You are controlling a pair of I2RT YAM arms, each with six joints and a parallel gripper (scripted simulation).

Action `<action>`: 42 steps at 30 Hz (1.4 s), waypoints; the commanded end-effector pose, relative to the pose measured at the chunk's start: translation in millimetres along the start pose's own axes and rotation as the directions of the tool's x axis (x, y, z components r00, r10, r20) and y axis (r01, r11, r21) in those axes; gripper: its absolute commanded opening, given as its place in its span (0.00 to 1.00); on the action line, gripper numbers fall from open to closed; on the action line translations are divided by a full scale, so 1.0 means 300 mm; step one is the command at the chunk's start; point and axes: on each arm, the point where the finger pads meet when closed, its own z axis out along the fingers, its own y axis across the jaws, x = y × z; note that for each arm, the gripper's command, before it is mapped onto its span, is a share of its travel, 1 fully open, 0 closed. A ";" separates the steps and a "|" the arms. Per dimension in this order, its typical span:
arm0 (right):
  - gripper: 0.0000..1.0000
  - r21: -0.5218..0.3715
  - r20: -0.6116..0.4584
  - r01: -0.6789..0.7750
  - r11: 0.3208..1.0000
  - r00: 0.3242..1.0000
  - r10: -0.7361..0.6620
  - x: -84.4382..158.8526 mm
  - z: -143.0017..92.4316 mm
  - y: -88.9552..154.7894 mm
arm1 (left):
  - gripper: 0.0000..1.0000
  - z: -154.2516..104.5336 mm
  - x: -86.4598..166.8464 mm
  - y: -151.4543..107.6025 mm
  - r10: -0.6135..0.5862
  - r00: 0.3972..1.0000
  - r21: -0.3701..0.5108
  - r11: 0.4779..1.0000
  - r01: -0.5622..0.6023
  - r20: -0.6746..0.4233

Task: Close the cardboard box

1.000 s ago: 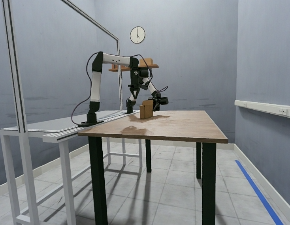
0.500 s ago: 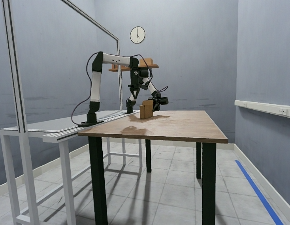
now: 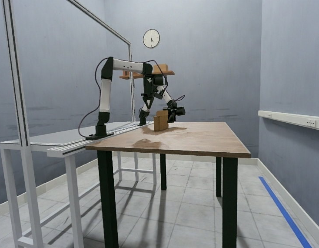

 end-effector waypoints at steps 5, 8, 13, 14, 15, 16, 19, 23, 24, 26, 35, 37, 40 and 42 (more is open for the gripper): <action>0.01 -0.005 0.011 -0.005 1.000 1.000 0.005 -0.001 -0.016 -0.003 | 0.49 -0.004 -0.026 0.009 0.022 1.000 -0.007 1.000 -0.022 0.002; 0.01 -0.005 0.011 -0.005 1.000 1.000 0.005 -0.001 -0.016 -0.003 | 0.49 -0.004 -0.026 0.009 0.022 1.000 -0.007 1.000 -0.022 0.002; 0.01 -0.005 0.011 -0.005 1.000 1.000 0.005 -0.001 -0.016 -0.003 | 0.49 -0.004 -0.026 0.009 0.022 1.000 -0.007 1.000 -0.022 0.002; 0.01 -0.005 0.011 -0.005 1.000 1.000 0.005 -0.001 -0.016 -0.003 | 0.49 -0.004 -0.026 0.009 0.022 1.000 -0.007 1.000 -0.022 0.002; 0.01 -0.005 0.011 -0.005 1.000 1.000 0.005 -0.001 -0.016 -0.003 | 0.49 -0.004 -0.026 0.009 0.022 1.000 -0.007 1.000 -0.022 0.002; 0.01 -0.005 0.011 -0.005 1.000 1.000 0.005 -0.001 -0.016 -0.003 | 0.49 -0.004 -0.026 0.009 0.022 1.000 -0.007 1.000 -0.022 0.002; 0.01 -0.005 0.011 -0.005 1.000 1.000 0.005 -0.001 -0.016 -0.003 | 0.49 -0.004 -0.026 0.009 0.022 1.000 -0.007 1.000 -0.022 0.002; 0.01 -0.005 0.011 -0.005 1.000 1.000 0.005 -0.001 -0.016 -0.003 | 0.49 -0.004 -0.026 0.009 0.022 1.000 -0.007 1.000 -0.022 0.002; 0.01 -0.005 0.011 -0.005 1.000 1.000 0.005 -0.001 -0.016 -0.003 | 0.48 -0.004 -0.026 0.009 0.022 1.000 -0.007 1.000 -0.022 0.002; 0.01 -0.005 0.011 -0.005 1.000 1.000 0.005 -0.001 -0.016 -0.003 | 0.48 -0.004 -0.026 0.009 0.022 1.000 -0.007 1.000 -0.022 0.002; 0.01 -0.005 0.011 -0.005 1.000 1.000 0.005 -0.001 -0.016 -0.003 | 0.47 -0.004 -0.026 0.009 0.022 1.000 -0.007 1.000 -0.022 0.002; 0.01 -0.005 0.011 -0.005 1.000 1.000 0.005 -0.001 -0.016 -0.003 | 0.47 -0.004 -0.026 0.009 0.022 1.000 -0.007 1.000 -0.022 0.002; 0.01 -0.005 0.011 -0.005 1.000 1.000 0.005 -0.001 -0.016 -0.003 | 0.47 -0.004 -0.026 0.009 0.022 1.000 -0.007 1.000 -0.022 0.002; 0.01 -0.005 0.011 -0.005 1.000 1.000 0.005 -0.001 -0.016 -0.003 | 0.47 -0.004 -0.026 0.009 0.022 1.000 -0.007 1.000 -0.022 0.002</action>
